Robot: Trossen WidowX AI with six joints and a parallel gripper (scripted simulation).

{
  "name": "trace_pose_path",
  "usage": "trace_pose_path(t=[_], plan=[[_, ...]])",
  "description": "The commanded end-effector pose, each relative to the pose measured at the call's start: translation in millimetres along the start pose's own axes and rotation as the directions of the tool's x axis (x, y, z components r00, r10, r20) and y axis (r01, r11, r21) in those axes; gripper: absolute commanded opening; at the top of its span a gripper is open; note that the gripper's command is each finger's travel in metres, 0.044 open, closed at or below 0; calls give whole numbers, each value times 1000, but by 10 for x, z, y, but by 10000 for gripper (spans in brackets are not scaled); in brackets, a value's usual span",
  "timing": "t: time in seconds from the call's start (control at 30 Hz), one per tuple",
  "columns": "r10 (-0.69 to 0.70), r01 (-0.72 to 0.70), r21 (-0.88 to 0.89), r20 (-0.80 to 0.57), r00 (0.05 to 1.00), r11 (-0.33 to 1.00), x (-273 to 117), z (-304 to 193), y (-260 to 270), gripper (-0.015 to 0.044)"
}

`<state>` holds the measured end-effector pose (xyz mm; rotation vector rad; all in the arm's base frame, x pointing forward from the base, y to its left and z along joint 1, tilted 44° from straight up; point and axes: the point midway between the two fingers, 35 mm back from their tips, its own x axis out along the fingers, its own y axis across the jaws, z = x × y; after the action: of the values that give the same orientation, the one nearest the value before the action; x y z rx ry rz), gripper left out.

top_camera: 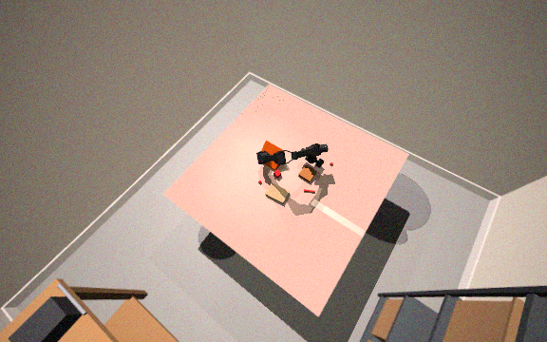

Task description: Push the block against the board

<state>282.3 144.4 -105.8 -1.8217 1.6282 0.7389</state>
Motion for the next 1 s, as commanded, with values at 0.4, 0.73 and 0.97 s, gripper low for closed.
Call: trace_pose_path(t=[0.4,0.73,0.97], plan=[[5,-5,-12,-11,1000,1000,160,-161,14,0],[5,-5,-13,-11,1000,1000,155,-326,0,0],[5,-5,-13,-11,1000,1000,153,-442,-11,0]])
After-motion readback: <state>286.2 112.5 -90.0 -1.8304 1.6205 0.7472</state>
